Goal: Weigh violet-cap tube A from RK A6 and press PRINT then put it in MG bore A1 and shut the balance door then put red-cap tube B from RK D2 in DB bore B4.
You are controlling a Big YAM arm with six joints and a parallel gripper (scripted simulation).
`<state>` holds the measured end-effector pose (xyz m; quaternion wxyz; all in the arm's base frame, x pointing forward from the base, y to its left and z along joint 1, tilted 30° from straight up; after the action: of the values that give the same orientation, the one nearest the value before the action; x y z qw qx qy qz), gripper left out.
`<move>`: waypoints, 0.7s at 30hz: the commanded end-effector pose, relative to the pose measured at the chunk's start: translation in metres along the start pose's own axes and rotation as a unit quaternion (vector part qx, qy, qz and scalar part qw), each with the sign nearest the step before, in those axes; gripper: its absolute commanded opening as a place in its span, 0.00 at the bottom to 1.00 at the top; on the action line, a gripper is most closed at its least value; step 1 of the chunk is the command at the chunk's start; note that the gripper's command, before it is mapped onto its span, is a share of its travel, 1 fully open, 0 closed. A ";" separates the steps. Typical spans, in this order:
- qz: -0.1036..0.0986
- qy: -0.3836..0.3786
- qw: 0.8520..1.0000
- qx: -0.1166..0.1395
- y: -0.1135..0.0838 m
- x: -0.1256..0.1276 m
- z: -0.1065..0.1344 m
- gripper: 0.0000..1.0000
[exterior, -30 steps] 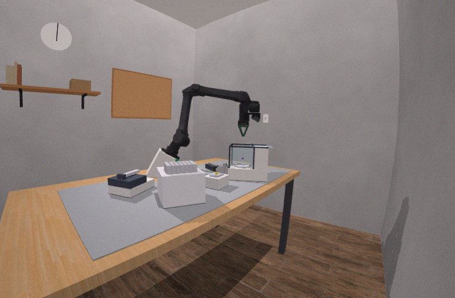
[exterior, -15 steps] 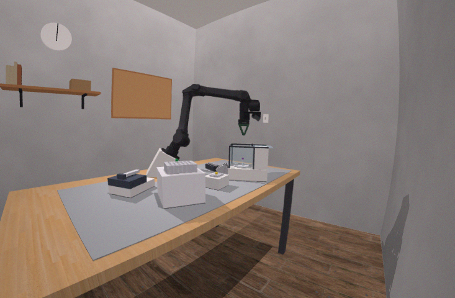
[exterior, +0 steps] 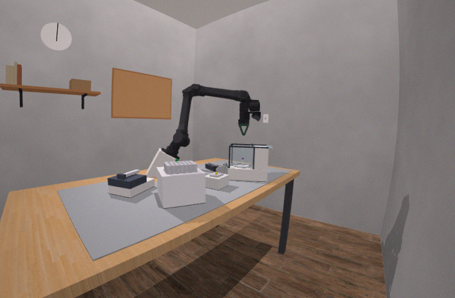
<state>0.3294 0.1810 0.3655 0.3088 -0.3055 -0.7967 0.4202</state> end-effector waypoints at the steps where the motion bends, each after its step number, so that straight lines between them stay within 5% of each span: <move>1: 0.001 -0.007 1.000 -0.008 -0.013 0.003 -0.004 0.30; 16: 0.001 -0.007 1.000 -0.008 -0.013 0.003 -0.004 0.30; 17: 0.000 0.012 1.000 -0.010 -0.014 0.007 -0.023 0.30; 21: 0.001 0.078 0.997 -0.012 -0.014 0.007 -0.031 0.30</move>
<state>0.3347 0.1850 0.3725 0.3332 -0.3198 -0.7881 0.4069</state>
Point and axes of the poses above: the point where the finger pads meet when closed, its own y axis out along the fingers, its own x axis across the jaws, z = x × y, the point moved 1 cm from there along -y, back along the fingers, and after that the axes turned 1 degree about y, right-handed, at the moved point
